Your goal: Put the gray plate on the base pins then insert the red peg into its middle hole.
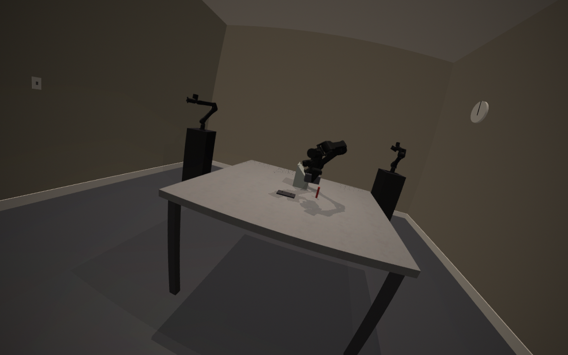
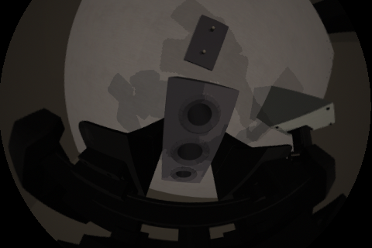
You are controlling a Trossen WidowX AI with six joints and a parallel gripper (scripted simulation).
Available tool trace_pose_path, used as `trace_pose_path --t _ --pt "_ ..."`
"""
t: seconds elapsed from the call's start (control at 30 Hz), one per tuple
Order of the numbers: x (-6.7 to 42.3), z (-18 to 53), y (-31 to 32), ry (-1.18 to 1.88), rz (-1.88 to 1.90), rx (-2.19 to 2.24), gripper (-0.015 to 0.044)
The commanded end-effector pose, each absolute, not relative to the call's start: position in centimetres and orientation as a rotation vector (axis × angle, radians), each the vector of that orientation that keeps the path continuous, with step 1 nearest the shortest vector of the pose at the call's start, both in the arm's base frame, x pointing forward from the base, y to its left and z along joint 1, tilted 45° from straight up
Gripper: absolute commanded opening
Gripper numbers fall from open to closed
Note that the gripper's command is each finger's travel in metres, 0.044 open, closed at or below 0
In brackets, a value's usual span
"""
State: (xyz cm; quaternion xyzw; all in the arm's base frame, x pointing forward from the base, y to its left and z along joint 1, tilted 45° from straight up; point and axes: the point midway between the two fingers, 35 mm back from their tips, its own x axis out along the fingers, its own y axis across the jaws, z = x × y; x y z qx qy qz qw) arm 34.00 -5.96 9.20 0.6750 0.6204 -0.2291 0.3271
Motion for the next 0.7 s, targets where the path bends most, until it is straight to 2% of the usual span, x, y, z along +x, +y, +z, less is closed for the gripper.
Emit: trace_pose_path --t 0.0,0.67 --pt "34.0 8.0 -6.5 1.626 -0.612 1.773 0.0" --pt "34.4 2.0 -8.9 1.62 -0.682 1.827 0.0"
